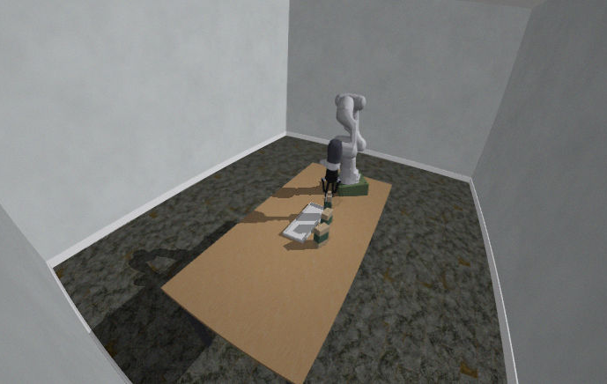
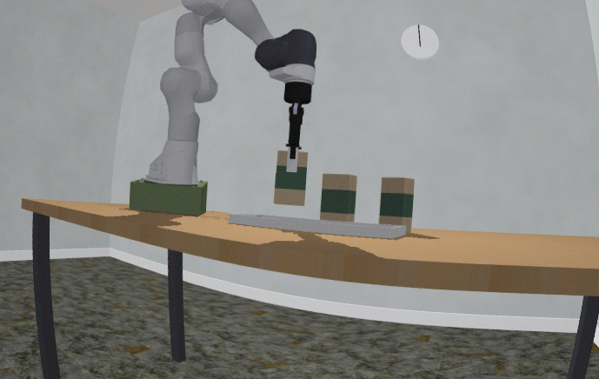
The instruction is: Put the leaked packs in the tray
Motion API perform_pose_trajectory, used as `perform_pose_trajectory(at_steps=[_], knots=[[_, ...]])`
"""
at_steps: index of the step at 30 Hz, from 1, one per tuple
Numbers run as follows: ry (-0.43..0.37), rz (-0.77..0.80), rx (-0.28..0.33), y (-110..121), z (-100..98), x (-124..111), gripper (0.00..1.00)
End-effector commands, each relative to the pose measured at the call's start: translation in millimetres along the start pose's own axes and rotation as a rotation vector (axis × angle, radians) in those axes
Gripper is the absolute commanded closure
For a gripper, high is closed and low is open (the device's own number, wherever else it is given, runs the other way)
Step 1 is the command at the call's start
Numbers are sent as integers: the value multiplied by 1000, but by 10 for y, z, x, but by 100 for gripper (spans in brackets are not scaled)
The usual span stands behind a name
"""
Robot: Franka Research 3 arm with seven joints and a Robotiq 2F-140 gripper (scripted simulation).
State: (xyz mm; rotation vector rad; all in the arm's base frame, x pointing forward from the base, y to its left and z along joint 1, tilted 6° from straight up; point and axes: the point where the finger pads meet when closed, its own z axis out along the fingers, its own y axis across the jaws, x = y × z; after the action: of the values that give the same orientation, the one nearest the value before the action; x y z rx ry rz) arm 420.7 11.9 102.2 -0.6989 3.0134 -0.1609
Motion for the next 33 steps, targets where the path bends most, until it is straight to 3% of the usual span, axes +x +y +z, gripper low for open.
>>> perform_pose_trajectory(at_steps=[1, 9, 15, 33], knots=[[-2, -72, -3, -234, -7, 103, 77], [-2, -72, -3, -647, -6, 288, 77], [-2, -72, -3, -757, -5, 338, 77], [-2, -72, -3, -804, -5, 359, 77]])
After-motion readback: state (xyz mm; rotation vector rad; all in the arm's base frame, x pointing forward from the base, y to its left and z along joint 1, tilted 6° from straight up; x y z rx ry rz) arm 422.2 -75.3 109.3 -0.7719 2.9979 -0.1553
